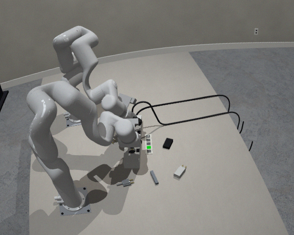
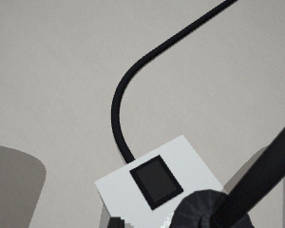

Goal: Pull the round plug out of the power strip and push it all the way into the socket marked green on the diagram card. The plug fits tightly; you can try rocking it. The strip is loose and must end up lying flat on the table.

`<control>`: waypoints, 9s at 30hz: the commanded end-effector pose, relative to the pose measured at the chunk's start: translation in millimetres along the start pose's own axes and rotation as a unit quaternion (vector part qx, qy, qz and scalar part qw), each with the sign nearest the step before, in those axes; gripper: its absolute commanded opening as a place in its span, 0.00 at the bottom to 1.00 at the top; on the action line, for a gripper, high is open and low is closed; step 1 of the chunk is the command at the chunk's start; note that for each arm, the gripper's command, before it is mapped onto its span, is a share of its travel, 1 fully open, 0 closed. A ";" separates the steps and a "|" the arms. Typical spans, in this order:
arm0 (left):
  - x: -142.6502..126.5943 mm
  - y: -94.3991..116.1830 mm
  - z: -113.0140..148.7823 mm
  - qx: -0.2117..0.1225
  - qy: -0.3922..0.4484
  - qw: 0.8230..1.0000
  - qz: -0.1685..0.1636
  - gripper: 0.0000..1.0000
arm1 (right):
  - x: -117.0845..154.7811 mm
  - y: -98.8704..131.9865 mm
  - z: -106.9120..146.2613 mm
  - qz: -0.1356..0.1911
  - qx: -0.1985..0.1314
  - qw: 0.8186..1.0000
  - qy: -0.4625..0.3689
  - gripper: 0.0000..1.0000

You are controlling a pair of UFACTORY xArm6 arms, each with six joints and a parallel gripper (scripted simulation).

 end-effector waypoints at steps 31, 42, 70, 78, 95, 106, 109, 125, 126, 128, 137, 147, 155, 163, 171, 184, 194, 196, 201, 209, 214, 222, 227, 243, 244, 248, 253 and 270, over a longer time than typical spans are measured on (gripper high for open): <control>0.6 -15.3 -0.3 0.000 0.001 1.000 0.001 0.01 | -0.2 -0.5 0.7 0.000 -0.001 1.000 0.000 0.00; 0.9 -14.8 -0.7 0.000 0.001 1.000 0.001 0.00 | -0.2 -0.5 0.7 0.000 -0.001 1.000 0.000 0.00; -0.6 -5.1 -7.1 0.000 0.001 1.000 0.002 0.00 | -0.2 -0.5 0.7 0.000 -0.001 1.000 0.000 0.00; -2.2 3.0 -12.5 0.000 0.001 1.000 0.001 0.00 | -0.2 -0.5 0.7 0.000 -0.001 1.000 0.000 0.00; -3.8 13.6 -19.5 0.000 0.001 1.000 0.002 0.00 | -0.2 -0.5 0.7 0.000 -0.001 1.000 0.000 0.00; -5.0 21.1 -24.5 0.000 0.001 1.000 0.002 0.00 | -0.2 -0.5 0.7 0.000 -0.001 1.000 0.000 0.00; -5.4 23.4 -26.0 0.000 0.001 1.000 0.002 0.00 | -0.2 -0.5 0.7 0.000 -0.001 1.000 0.000 0.00; -5.1 21.7 -24.9 0.000 0.001 1.000 0.002 0.00 | 0.0 30.0 -0.1 0.000 0.000 1.000 0.000 0.00; -5.1 21.7 -24.9 0.000 0.001 1.000 0.002 0.00 | 0.1 33.5 -0.3 0.000 0.000 1.000 0.000 0.00; -5.1 21.7 -24.9 0.000 0.001 1.000 0.002 0.00 | 0.1 40.1 -0.2 0.000 0.000 1.000 0.000 0.00; -5.1 21.7 -24.9 0.000 0.001 1.000 0.002 0.00 | 1.1 51.1 -1.5 0.000 0.000 1.000 -0.004 0.00; -5.1 21.7 -24.9 0.000 0.001 1.000 0.002 0.00 | 21.4 75.5 -14.1 -0.007 -0.020 0.994 -0.105 0.00; -5.1 21.7 -24.9 0.000 0.001 1.000 0.002 0.00 | 31.4 88.3 -15.8 -0.004 -0.030 0.989 -0.146 0.00; 10.1 31.2 -16.3 0.001 0.002 1.000 0.002 0.00 | 51.3 114.9 -13.0 0.011 -0.060 0.970 -0.234 0.00; 25.7 41.3 -6.3 0.001 0.002 1.000 0.002 0.00 | 62.5 130.2 -8.5 0.024 -0.074 0.958 -0.277 0.00; 48.8 57.6 13.9 0.001 0.002 1.000 0.001 0.00 | 93.2 177.5 13.7 0.080 -0.118 0.901 -0.410 0.00; 67.1 72.0 34.5 0.001 0.002 1.000 0.001 0.00 | 116.2 220.8 39.6 0.141 -0.144 0.835 -0.513 0.00; 70.0 74.5 38.3 0.001 0.002 1.000 0.001 0.00 | 121.0 231.5 46.3 0.156 -0.149 0.816 -0.536 0.00; 74.1 78.0 43.8 0.000 0.002 1.000 0.001 0.00 | 127.8 247.7 56.8 0.181 -0.155 0.787 -0.570 0.00; 77.0 77.7 48.7 0.000 0.002 1.000 0.001 0.00 | 131.0 256.5 62.7 0.194 -0.157 0.769 -0.588 0.00; 77.4 77.3 49.8 0.000 0.002 1.000 0.001 0.00 | 130.8 255.9 62.2 0.193 -0.157 0.771 -0.587 0.00; 77.5 77.5 50.2 0.000 0.001 1.000 0.001 0.00 | 130.8 255.9 62.2 0.193 -0.157 0.771 -0.587 0.00; 77.5 77.4 50.3 0.000 0.001 1.000 0.001 0.00 | 130.8 255.9 62.2 0.193 -0.157 0.771 -0.587 0.00; 78.0 74.3 52.3 0.000 0.001 1.000 0.001 0.00 | 130.8 255.9 62.2 0.193 -0.157 0.771 -0.587 0.00; 78.0 74.1 52.4 0.000 0.001 1.000 0.001 0.00 | 130.8 255.9 62.2 0.193 -0.157 0.771 -0.587 0.00; 78.1 74.0 52.5 0.000 0.001 1.000 0.001 0.00 | 130.8 255.9 62.2 0.193 -0.157 0.771 -0.587 0.00; 79.0 67.9 56.6 0.000 0.001 1.000 0.001 0.00 | 130.8 255.9 62.2 0.193 -0.157 0.771 -0.587 0.00; 81.8 51.3 67.7 0.000 0.001 1.000 0.001 0.00 | 130.8 255.9 62.2 0.193 -0.157 0.771 -0.587 0.00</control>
Point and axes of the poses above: on each arm, the point where the finger pads meet when closed, its own y axis back along the fingers, its own x axis across the jaws, z = x × y, the point moved 2 cm from there along y, back along the fingers, and after that the axes turned 14 degrees about -y, right-handed, at the moved point
